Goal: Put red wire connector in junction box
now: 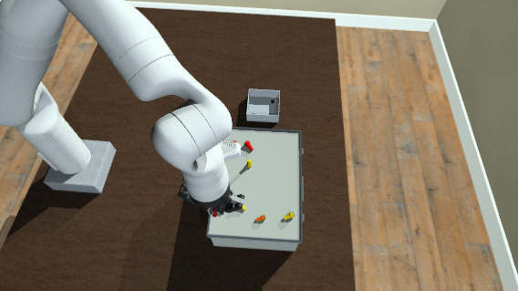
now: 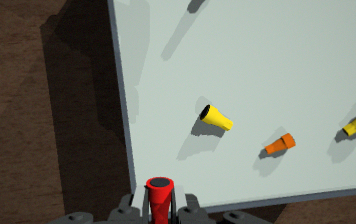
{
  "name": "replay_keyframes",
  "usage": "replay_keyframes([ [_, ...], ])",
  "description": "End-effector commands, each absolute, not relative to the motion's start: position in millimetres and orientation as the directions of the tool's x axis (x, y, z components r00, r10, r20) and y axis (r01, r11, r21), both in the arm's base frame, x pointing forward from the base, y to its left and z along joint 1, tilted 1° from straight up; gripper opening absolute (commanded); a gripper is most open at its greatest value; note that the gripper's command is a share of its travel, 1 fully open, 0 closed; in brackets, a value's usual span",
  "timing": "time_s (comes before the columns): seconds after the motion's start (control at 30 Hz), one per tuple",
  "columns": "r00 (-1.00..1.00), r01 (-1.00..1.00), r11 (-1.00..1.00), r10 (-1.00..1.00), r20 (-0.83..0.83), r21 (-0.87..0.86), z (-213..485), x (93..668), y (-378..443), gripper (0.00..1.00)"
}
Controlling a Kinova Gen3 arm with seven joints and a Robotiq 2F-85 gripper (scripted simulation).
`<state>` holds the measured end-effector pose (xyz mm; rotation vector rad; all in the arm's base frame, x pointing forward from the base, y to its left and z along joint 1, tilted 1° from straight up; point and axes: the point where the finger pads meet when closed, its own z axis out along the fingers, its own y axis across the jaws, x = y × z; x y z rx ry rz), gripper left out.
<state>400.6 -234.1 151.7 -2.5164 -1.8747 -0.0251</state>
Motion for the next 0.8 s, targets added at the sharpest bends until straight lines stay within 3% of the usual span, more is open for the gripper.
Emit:
replay_keyframes([
  [0.0,0.283,0.959,-0.283,0.959,0.015,0.009,152,402,-231,0.19],
  [0.77,0.283,0.959,-0.283,0.959,0.015,0.009,154,433,-151,0.19],
])
